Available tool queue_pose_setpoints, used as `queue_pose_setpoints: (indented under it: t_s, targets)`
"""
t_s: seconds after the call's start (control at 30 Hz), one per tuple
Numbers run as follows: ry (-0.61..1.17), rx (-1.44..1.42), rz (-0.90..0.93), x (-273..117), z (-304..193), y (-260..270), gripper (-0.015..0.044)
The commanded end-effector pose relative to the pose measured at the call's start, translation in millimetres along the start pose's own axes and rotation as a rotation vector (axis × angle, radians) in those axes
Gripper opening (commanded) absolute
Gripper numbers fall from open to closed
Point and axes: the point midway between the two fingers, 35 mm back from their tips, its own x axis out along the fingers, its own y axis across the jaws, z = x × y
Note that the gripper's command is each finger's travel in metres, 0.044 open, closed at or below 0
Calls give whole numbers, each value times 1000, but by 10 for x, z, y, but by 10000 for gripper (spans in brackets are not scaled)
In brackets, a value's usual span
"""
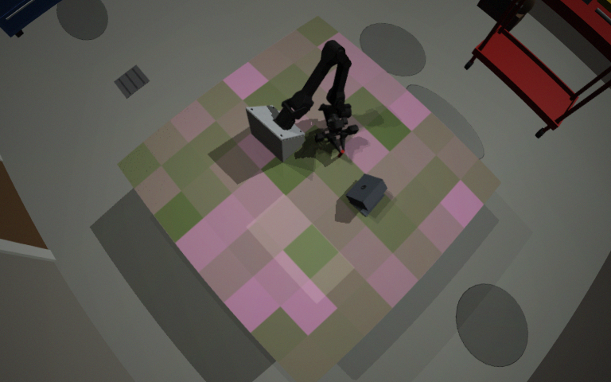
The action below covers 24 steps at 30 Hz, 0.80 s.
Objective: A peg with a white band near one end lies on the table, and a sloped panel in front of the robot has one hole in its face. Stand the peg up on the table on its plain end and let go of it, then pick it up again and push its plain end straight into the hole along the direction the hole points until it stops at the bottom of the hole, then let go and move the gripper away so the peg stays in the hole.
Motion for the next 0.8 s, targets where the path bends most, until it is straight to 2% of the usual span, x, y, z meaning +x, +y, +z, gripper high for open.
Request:
queue_pose_setpoints:
  t_s: [0.0,0.77]
  targets:
    - [1,0,0,-11,-16,-1,49]
    - [-29,4,3,-43,-31,-15,49]
